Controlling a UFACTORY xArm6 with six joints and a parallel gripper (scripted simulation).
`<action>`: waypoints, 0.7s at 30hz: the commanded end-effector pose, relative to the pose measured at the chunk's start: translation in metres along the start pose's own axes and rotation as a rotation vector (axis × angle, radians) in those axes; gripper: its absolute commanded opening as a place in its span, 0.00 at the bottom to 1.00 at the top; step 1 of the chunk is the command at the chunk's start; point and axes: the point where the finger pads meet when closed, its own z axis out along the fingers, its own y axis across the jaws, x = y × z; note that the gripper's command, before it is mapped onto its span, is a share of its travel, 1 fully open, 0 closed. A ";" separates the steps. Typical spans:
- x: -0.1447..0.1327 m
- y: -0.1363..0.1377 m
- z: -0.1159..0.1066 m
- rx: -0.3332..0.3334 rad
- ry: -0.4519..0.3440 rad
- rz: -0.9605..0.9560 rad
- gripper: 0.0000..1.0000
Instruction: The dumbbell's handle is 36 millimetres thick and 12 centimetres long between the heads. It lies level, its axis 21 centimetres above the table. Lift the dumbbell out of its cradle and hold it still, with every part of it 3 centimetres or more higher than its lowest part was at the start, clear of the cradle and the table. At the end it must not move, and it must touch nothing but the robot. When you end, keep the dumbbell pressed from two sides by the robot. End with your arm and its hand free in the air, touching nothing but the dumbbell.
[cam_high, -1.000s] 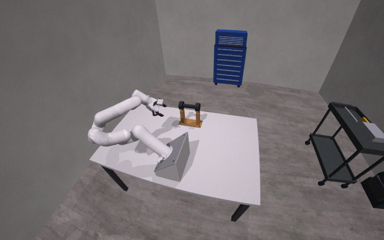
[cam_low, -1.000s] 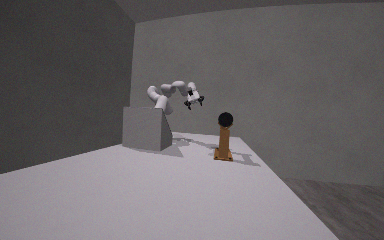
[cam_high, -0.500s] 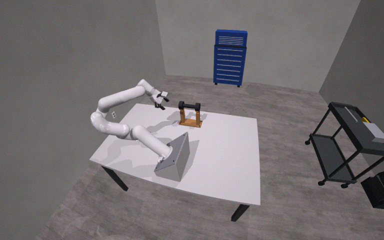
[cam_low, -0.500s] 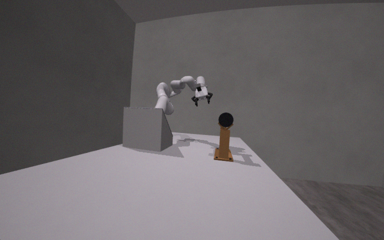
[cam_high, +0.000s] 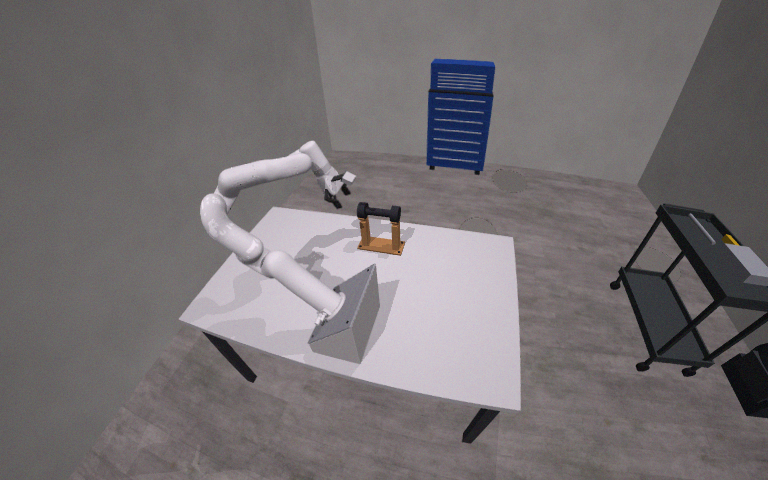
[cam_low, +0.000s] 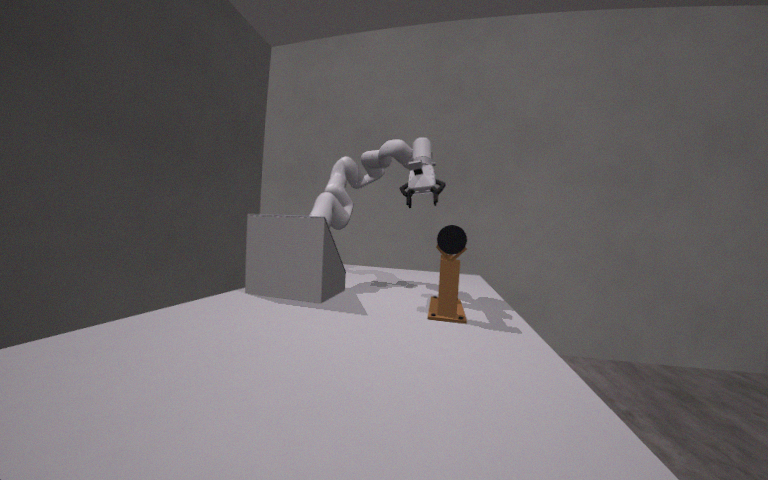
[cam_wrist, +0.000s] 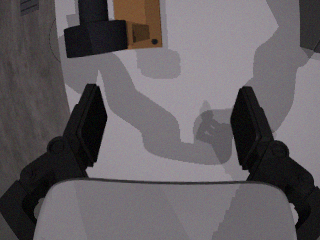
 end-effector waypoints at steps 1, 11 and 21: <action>0.018 -0.036 0.011 -0.072 -0.110 -0.021 1.00; 0.046 -0.069 0.033 -0.097 -0.223 -0.044 1.00; 0.077 -0.094 0.061 -0.102 -0.339 -0.070 1.00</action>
